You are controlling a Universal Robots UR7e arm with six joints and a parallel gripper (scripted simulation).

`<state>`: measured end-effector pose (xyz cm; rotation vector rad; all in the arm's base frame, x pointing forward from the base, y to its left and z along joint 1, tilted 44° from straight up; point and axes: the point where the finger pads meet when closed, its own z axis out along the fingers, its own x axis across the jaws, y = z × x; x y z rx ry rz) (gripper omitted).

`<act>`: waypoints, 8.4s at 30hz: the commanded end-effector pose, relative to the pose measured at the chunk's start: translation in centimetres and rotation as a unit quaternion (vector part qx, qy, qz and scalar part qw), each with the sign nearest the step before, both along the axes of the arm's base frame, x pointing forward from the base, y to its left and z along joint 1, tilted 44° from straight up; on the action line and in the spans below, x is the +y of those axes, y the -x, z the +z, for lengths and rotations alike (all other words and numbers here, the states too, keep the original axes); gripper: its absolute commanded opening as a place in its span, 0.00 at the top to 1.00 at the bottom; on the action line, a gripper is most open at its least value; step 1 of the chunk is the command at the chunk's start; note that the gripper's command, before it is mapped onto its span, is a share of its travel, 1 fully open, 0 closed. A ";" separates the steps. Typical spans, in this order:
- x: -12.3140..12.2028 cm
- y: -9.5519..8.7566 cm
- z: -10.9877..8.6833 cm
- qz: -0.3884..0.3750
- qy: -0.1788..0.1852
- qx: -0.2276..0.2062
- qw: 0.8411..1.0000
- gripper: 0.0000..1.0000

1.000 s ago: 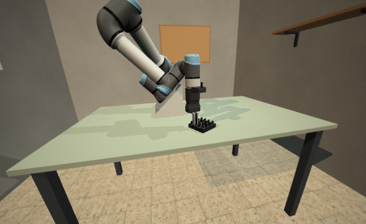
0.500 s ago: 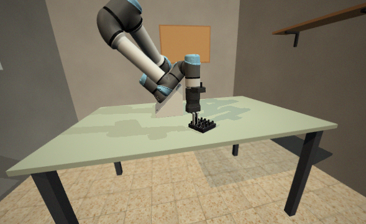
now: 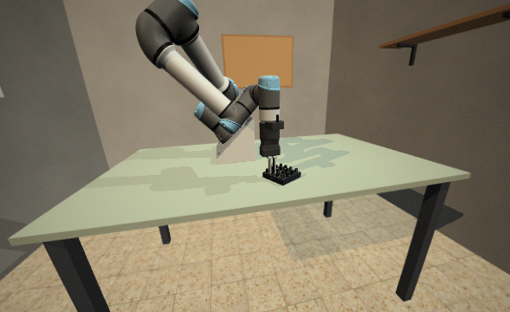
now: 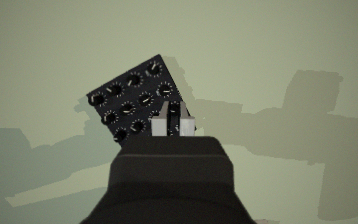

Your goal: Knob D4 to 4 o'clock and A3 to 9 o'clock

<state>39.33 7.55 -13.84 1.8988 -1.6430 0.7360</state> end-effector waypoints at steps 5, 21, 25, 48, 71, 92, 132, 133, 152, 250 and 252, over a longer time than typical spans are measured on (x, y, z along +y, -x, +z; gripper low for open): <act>0.0 0.0 0.0 -0.052 -0.004 -0.050 0.997 0.70; 0.0 0.0 0.0 -0.156 -0.014 -0.151 0.976 0.70; 0.0 0.0 0.0 -0.184 -0.016 -0.178 0.966 0.70; 0.0 0.0 0.0 -0.279 -0.025 -0.269 0.922 0.70; 0.0 0.0 0.0 -0.293 -0.026 -0.283 0.913 0.70; 0.0 0.0 0.0 -0.293 -0.026 -0.283 0.913 0.54; 2.7 0.2 2.7 -0.293 -0.026 -0.283 0.913 0.54; 2.7 0.2 2.7 -0.293 -0.026 -0.283 0.913 0.54; 2.8 0.2 2.7 -0.276 -0.025 -0.267 0.923 0.54; 7.6 6.0 0.1 0.556 0.052 0.538 0.632 0.54; 7.6 6.1 0.1 0.561 0.052 0.543 0.622 0.54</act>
